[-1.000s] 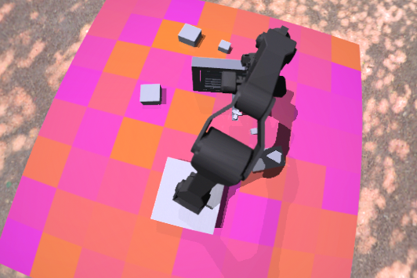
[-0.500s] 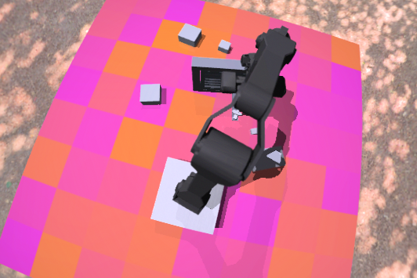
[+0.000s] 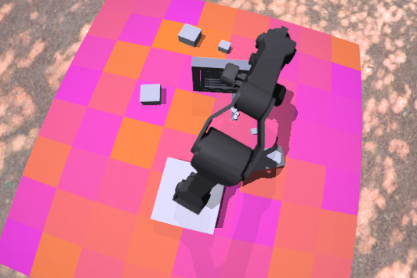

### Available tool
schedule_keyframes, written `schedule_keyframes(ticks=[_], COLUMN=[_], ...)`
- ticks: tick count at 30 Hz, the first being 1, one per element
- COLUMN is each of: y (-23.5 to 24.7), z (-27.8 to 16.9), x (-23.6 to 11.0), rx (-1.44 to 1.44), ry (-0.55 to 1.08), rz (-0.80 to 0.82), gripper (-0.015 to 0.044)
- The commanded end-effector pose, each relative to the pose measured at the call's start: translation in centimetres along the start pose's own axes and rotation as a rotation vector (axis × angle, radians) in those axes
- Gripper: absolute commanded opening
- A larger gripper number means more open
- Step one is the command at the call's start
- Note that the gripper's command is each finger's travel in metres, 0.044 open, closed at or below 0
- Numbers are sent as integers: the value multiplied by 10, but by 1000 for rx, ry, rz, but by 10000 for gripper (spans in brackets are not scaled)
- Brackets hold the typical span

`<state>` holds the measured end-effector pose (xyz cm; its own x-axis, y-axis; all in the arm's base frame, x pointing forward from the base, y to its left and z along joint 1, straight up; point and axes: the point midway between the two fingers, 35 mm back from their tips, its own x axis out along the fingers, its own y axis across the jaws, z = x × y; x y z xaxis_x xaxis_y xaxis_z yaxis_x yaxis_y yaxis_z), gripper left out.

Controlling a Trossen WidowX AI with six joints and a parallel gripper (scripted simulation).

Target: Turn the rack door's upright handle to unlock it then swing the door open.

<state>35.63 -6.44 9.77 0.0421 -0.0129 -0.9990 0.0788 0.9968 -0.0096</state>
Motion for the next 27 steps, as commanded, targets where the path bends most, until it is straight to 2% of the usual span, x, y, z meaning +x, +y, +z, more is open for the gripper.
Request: schedule_keyframes(ticks=[1,27], y=[0,0], z=[0,0], x=[1,1], rx=[201,1482], ry=[1,1], rz=[0,-1], gripper=[18,18])
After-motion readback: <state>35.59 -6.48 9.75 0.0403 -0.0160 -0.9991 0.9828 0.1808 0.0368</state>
